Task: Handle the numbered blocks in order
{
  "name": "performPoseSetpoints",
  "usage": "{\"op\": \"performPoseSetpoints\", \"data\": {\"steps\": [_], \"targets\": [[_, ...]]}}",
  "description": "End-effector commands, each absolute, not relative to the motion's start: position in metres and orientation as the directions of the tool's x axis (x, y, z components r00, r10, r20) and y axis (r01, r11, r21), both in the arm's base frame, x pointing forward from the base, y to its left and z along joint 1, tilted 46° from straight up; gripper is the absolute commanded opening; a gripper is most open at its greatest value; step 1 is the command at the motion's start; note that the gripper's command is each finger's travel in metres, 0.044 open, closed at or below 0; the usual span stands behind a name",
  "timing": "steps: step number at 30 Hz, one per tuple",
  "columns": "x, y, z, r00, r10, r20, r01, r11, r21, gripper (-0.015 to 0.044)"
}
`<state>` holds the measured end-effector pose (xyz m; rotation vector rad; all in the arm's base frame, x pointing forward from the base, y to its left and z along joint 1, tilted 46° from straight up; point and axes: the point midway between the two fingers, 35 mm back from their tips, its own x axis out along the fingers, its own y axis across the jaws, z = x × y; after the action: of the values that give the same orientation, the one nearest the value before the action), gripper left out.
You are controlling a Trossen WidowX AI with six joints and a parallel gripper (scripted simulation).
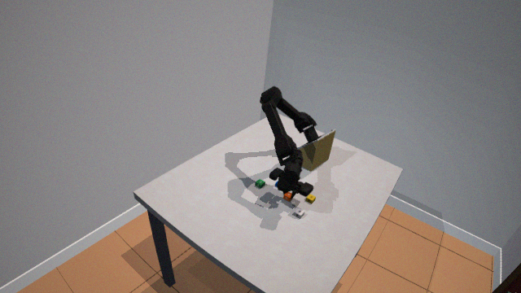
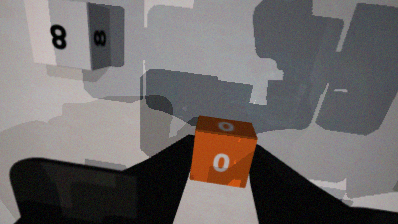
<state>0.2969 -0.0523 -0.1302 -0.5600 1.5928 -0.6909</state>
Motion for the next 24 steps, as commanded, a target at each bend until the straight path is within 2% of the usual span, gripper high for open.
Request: {"op": "performPoseSetpoints", "data": {"steps": [1, 24], "targets": [[0.2989, -0.0478, -0.1259, -0.130, -0.699, -0.703, 0.040, 0.705, -0.708, 0.0120], [0.2973, -0.0560, -0.1339, -0.130, -0.700, -0.703, 0.040, 0.704, -0.709, 0.0120]]}}
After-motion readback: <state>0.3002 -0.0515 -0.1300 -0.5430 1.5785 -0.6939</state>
